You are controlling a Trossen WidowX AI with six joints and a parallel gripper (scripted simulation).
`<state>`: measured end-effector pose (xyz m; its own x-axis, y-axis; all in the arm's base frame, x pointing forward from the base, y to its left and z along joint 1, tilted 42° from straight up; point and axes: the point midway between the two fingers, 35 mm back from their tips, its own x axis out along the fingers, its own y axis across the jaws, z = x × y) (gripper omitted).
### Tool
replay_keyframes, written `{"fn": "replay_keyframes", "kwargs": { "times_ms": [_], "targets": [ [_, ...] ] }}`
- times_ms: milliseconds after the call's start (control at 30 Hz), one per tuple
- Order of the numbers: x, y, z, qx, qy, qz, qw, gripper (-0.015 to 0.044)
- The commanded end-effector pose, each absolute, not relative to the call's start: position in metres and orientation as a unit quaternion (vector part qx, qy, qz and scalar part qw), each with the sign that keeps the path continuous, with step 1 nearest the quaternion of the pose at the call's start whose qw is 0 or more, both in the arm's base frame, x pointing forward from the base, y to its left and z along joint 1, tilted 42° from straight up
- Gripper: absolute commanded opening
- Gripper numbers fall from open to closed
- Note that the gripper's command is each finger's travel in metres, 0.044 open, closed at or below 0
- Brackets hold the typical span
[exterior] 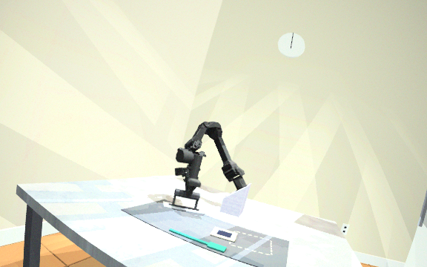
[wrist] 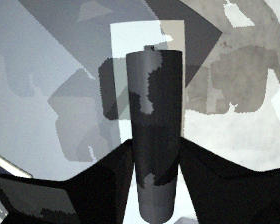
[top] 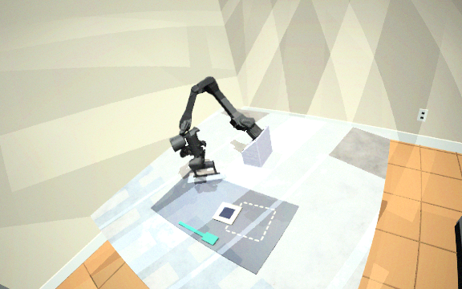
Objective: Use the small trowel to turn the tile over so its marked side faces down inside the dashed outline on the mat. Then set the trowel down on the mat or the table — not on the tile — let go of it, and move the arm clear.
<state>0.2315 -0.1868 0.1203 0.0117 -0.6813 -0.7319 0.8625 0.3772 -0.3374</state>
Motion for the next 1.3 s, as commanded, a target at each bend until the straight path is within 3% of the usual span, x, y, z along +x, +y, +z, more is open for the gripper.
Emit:
{"fn": "replay_keyframes", "kwargs": {
  "times_ms": [0,333,533,1133,1267],
  "targets": [
    [0.232,-0.187,0.12,0.148,0.404,-0.575,0.696,0.013],
    [0.232,-0.187,0.12,0.183,0.375,-0.594,0.688,0.013],
    [0.232,-0.187,0.12,0.183,0.375,-0.594,0.688,0.027],
    [0.232,-0.187,0.12,0.183,0.375,-0.594,0.688,0.027],
    [0.232,-0.163,0.145,0.184,0.376,-0.594,0.687,0.027]
  ]
}}
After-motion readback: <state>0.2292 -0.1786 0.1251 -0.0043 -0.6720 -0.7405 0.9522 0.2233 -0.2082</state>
